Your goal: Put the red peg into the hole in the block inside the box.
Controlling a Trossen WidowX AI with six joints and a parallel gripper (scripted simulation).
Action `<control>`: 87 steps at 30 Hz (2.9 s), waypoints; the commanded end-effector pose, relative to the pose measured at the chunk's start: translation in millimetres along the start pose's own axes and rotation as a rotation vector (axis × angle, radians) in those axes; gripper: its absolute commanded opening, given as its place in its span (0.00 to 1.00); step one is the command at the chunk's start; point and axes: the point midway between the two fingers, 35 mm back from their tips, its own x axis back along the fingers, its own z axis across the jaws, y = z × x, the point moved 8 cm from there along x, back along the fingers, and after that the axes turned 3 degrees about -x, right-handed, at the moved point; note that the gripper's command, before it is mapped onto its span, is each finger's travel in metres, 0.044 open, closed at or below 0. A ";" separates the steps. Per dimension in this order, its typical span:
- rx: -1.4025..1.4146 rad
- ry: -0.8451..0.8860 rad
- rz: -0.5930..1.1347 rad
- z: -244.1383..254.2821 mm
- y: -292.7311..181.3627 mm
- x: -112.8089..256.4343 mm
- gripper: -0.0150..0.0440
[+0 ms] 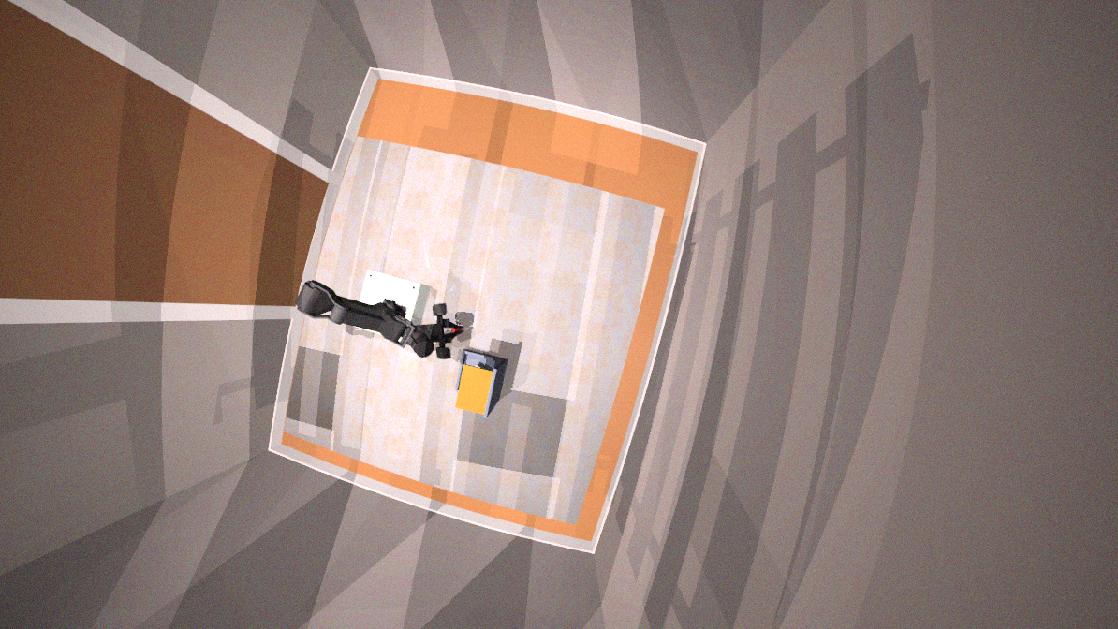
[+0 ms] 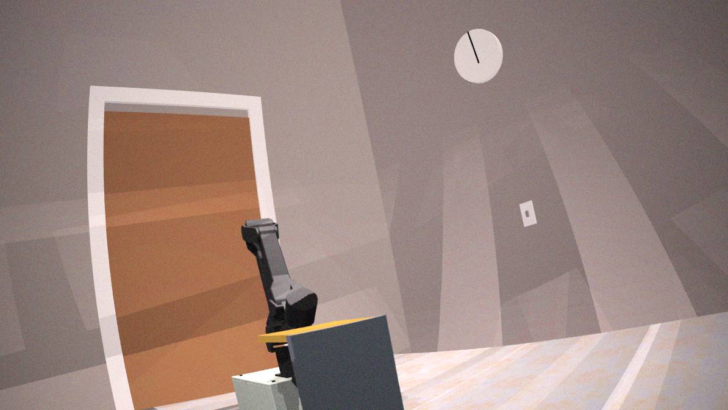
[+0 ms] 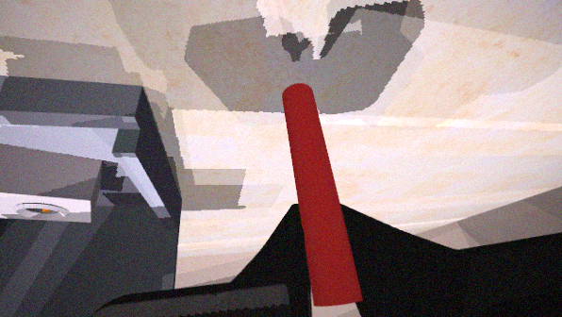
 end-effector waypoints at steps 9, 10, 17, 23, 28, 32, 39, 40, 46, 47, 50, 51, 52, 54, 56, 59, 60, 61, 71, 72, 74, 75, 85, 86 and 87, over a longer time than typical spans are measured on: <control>0.007 0.000 0.007 0.3 -10.1 8.7 0.25; 0.007 0.000 0.007 0.3 -10.9 9.5 0.25; 0.007 -0.001 0.007 0.0 -15.8 15.3 0.25; 0.007 -0.001 0.007 -0.1 -17.8 18.6 0.25; -0.001 0.009 0.006 6.6 -20.9 18.5 0.25; -0.009 0.018 0.006 13.1 -23.5 18.3 0.25; -0.023 0.034 0.005 24.8 -27.5 18.1 0.25; -0.025 0.036 0.005 26.5 -28.0 18.1 0.25; -0.037 0.049 0.005 37.2 -30.7 17.9 0.25; -0.039 0.052 0.005 39.0 -31.1 17.9 0.25; -0.045 0.058 0.005 44.5 -32.2 17.8 0.25; -0.048 0.061 0.005 46.3 -32.5 17.8 0.25; -0.050 0.063 0.006 48.2 -32.9 17.8 0.25; -0.054 0.067 0.006 51.9 -33.4 17.8 0.25; -0.058 0.072 0.006 55.7 -33.9 17.7 0.25; -0.064 0.079 0.006 61.5 -34.5 17.7 0.25; -0.066 0.081 0.006 63.5 -34.6 17.7 0.25; -0.068 0.083 0.006 65.4 -34.8 17.7 0.25; -0.088 0.106 0.008 85.4 -35.1 18.0 0.25; -0.091 0.108 0.008 87.5 -35.0 18.1 0.25; -0.095 0.113 0.009 91.6 -34.7 18.2 0.25; -0.097 0.115 0.009 93.6 -34.6 18.2 0.25; -0.117 0.138 0.011 114.6 -31.9 19.1 0.25; -0.119 0.140 0.012 116.7 -31.5 19.2 0.25; -0.122 0.142 0.012 118.8 -31.1 19.3 0.25</control>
